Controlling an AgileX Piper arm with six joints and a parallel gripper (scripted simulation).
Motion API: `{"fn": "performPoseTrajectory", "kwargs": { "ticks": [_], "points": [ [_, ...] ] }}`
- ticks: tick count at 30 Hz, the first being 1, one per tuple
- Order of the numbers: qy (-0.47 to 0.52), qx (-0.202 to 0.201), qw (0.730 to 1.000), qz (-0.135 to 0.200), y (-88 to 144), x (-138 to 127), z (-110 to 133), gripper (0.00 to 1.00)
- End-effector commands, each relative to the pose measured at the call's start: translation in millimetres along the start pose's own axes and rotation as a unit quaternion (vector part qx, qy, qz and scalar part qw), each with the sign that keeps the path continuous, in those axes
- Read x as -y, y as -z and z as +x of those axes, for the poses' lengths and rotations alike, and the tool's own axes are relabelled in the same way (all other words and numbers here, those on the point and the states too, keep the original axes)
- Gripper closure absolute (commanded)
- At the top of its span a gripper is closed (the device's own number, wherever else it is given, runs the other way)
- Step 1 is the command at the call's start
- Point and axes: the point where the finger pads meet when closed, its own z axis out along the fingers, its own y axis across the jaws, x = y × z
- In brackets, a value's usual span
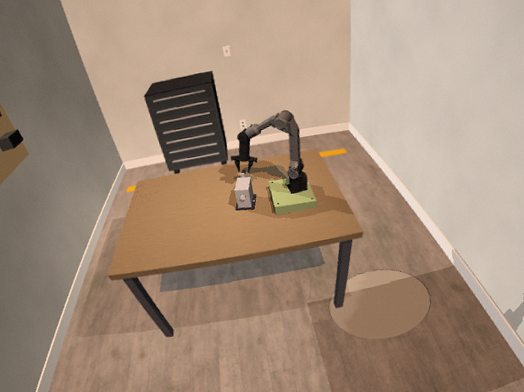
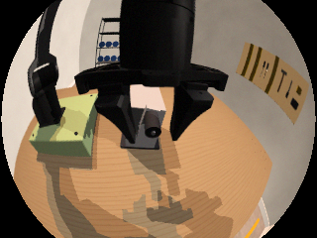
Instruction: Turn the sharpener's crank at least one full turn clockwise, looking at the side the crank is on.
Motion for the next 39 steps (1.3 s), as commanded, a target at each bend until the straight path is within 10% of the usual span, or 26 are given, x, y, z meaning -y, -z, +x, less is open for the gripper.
{"fn": "performPoseTrajectory", "kwargs": {
  "ticks": [1, 39],
  "points": [
    [0.001, 0.001, 1.0, -0.002, 4.4, -1.2, -0.3, 0.31],
    [0.001, 0.0, 1.0, -0.001, 80.3, -0.3, -0.1, 0.31]
  ]
}}
